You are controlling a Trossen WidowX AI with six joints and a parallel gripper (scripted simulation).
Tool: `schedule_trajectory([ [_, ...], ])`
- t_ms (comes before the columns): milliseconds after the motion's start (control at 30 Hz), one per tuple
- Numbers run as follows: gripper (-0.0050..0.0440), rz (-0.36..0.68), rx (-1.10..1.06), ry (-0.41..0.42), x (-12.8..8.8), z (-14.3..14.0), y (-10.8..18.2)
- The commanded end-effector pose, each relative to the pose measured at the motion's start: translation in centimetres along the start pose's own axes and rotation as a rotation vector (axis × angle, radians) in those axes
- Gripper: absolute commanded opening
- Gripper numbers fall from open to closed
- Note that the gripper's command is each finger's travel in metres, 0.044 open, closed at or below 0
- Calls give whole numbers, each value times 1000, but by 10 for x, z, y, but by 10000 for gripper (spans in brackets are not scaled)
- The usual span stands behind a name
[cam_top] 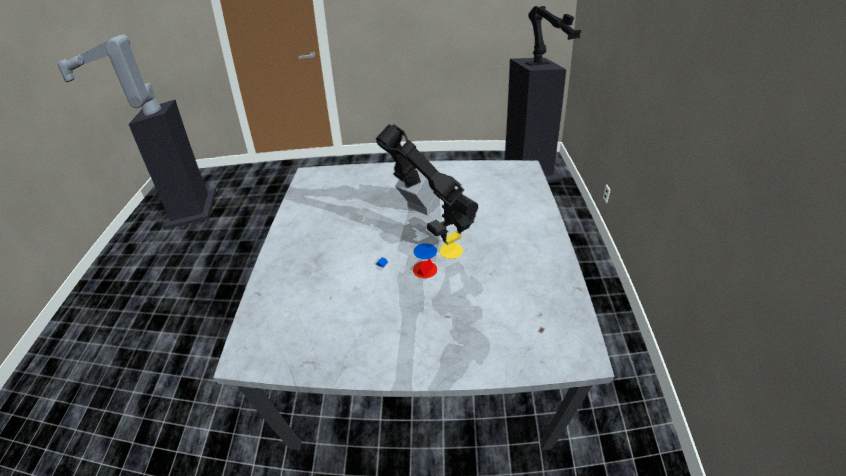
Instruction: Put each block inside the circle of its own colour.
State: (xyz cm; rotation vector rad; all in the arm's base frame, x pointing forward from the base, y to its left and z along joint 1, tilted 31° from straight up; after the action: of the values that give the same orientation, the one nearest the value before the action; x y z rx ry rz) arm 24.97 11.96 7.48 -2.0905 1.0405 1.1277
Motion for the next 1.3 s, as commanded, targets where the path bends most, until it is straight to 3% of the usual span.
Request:
schedule_trajectory([
  [0, 250, 12, -6, -4, 12, 0, 3],
  [1267, 250, 11, -5, -3, 56, 0, 3],
])
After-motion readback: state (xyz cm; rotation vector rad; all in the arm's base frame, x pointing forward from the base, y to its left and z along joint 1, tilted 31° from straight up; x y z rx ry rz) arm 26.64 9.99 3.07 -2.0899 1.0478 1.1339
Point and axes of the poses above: the point midway between the two fingers, 35 mm back from their tips, its own x axis out along the fingers, its own z axis across the jaws, y = z × x, the point moved 10 cm from there along -x, back along the fingers, and after that the axes turned 8 degrees about -x, right-handed, at the moved point
